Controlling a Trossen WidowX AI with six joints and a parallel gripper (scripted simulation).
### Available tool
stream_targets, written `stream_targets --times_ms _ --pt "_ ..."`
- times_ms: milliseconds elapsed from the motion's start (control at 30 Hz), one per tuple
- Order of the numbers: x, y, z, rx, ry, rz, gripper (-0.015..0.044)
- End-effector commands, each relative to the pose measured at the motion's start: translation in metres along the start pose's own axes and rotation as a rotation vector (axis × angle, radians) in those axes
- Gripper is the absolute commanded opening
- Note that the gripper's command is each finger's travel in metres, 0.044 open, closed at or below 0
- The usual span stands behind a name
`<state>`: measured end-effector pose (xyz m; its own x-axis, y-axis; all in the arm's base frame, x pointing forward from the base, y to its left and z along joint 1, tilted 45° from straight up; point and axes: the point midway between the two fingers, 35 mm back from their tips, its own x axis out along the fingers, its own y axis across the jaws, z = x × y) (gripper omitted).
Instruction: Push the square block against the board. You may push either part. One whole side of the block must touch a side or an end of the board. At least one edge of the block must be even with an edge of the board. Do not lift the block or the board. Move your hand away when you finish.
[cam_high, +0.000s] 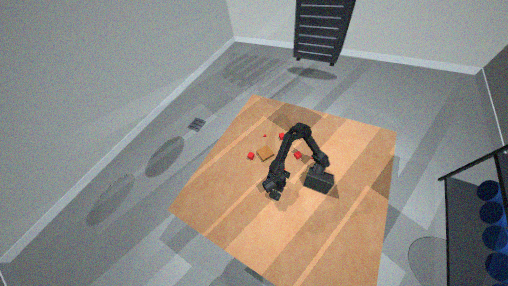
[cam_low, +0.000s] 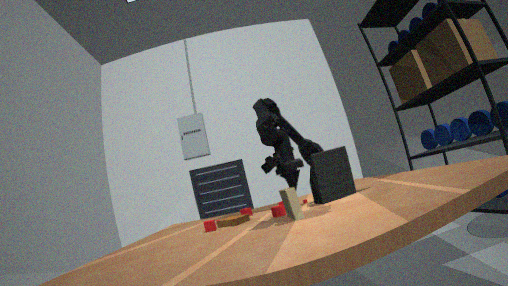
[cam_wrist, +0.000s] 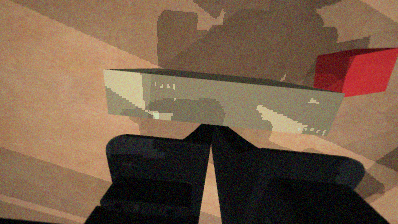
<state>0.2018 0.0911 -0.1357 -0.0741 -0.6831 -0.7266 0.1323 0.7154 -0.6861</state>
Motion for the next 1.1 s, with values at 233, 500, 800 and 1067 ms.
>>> stream_targets --times_ms 233,500,800,1067 --pt "0.000 0.001 0.014 -0.003 -0.005 -0.001 0.0000" --pt "0.000 0.000 0.023 -0.003 -0.005 -0.001 0.0000" --pt "0.000 -0.001 0.032 -0.002 -0.005 -0.003 0.0000" --pt "0.000 0.000 0.022 -0.003 -0.005 -0.002 0.0000"
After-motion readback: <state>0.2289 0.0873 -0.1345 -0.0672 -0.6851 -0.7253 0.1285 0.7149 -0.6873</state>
